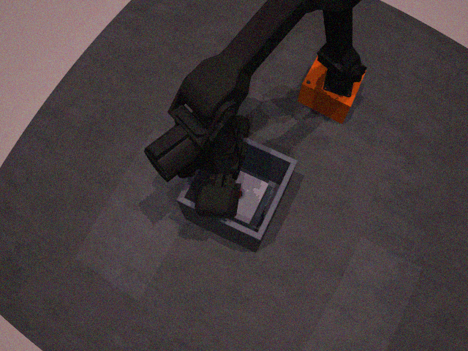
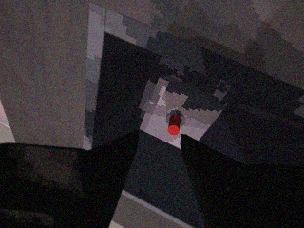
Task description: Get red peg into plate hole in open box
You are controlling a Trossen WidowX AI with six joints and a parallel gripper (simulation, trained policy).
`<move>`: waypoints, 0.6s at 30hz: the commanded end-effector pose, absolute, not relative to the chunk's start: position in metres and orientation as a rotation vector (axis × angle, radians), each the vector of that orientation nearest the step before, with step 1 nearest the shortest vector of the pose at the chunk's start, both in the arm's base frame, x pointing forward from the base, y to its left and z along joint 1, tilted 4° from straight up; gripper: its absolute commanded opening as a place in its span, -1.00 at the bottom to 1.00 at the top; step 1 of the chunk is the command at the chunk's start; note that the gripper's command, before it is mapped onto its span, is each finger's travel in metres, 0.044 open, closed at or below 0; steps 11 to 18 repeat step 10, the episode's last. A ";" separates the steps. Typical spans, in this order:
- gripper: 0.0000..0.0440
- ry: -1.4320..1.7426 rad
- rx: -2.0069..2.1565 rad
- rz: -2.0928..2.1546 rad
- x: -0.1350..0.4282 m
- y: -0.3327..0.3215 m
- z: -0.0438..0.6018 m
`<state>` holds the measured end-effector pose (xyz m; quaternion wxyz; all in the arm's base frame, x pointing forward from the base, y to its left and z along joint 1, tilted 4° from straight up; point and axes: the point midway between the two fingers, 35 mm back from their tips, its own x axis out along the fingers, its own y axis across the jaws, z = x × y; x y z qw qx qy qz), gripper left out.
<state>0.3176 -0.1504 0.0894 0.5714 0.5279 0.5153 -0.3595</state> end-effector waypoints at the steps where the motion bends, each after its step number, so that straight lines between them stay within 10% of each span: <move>1: -0.03 1.181 1.264 -0.805 0.323 -0.156 0.104; 18: 0.04 1.115 1.304 -0.730 0.332 -0.167 0.133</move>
